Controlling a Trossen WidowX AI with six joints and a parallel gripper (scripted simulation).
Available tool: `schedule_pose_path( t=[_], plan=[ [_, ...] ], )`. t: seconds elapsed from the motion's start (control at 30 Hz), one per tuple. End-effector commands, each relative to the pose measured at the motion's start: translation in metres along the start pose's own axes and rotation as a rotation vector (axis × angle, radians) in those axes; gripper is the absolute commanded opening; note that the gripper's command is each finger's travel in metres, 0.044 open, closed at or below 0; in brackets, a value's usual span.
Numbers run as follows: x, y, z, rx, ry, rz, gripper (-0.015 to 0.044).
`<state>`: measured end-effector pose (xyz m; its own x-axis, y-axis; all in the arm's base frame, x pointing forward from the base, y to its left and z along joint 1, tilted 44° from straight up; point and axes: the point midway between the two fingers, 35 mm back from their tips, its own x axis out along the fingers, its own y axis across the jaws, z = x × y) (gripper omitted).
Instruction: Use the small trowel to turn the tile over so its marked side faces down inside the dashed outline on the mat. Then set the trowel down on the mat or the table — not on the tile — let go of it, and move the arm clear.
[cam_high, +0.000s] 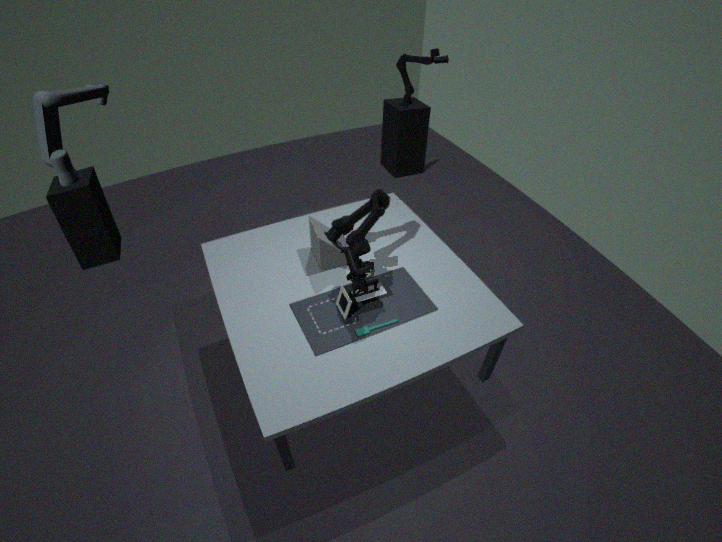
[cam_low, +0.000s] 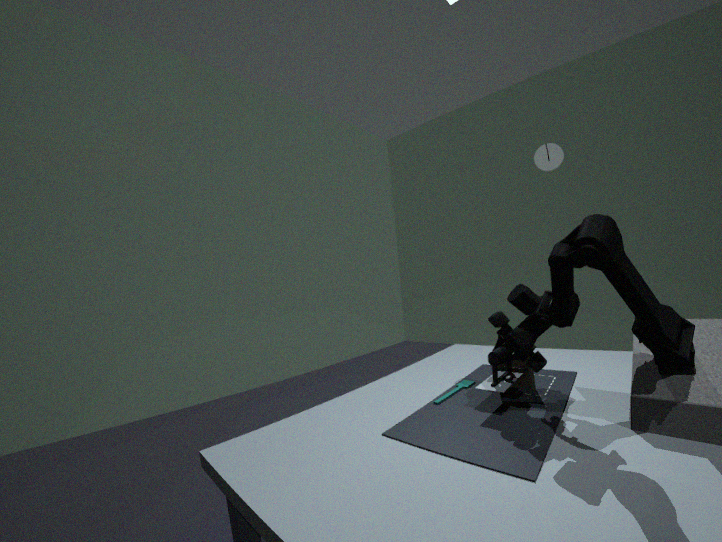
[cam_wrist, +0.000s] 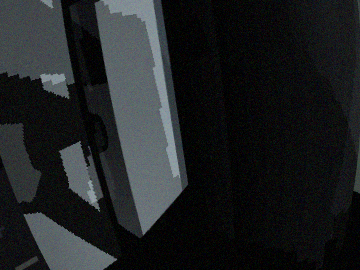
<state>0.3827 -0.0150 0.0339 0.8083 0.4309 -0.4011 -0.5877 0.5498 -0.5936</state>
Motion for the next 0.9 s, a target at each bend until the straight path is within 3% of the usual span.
schedule_pose_path(
  t=[0.0, 0.43, 0.87],
  plan=[
    [-0.001, -0.005, -0.014, -0.011, 0.001, -0.017, 0.0],
    [0.001, -0.003, -0.024, -0.012, 0.001, -0.017, 0.0],
    [-0.009, -0.017, 0.01, -0.011, 0.001, -0.017, 0.0]
  ],
)
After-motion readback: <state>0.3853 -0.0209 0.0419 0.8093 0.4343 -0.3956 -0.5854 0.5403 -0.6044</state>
